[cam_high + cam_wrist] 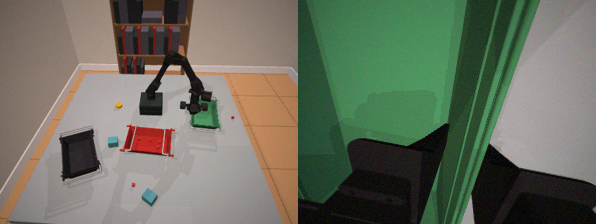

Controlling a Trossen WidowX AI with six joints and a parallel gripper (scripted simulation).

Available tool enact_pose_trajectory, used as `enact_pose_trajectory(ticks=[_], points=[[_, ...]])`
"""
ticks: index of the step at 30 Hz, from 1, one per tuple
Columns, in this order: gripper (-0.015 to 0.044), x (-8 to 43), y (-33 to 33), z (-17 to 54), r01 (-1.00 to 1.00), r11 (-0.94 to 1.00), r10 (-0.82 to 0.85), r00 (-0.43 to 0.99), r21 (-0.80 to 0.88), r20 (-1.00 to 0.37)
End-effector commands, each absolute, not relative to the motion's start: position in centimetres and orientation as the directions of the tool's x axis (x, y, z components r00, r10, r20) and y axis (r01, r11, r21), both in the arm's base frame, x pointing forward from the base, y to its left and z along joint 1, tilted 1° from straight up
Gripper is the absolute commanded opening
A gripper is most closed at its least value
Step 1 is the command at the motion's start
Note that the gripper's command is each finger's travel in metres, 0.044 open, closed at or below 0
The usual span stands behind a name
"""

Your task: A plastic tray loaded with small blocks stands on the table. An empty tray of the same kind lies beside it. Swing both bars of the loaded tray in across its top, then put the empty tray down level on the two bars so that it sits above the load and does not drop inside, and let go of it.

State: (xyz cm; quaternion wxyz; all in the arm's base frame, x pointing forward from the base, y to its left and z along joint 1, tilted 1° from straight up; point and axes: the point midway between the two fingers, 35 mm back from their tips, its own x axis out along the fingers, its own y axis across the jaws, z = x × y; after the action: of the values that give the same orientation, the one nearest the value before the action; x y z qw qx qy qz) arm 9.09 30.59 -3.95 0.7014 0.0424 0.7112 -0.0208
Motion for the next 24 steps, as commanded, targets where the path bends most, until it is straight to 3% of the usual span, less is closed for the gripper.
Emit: enact_pose_trajectory(ticks=[1, 8, 18, 24], points=[[0.0048, 9.0, 30.3, -4.0, 0.093, 0.996, 0.020, -0.014, 0.019, -1.000], [0.0001, 9.1, 30.4, -2.9, 0.093, 0.996, 0.020, -0.014, 0.019, -1.000], [0.0000, 9.2, 30.3, 3.5, 0.093, 0.996, 0.020, -0.013, 0.019, -1.000], [0.0000, 9.2, 30.2, 4.0, 0.093, 0.996, 0.020, -0.013, 0.019, -1.000]])
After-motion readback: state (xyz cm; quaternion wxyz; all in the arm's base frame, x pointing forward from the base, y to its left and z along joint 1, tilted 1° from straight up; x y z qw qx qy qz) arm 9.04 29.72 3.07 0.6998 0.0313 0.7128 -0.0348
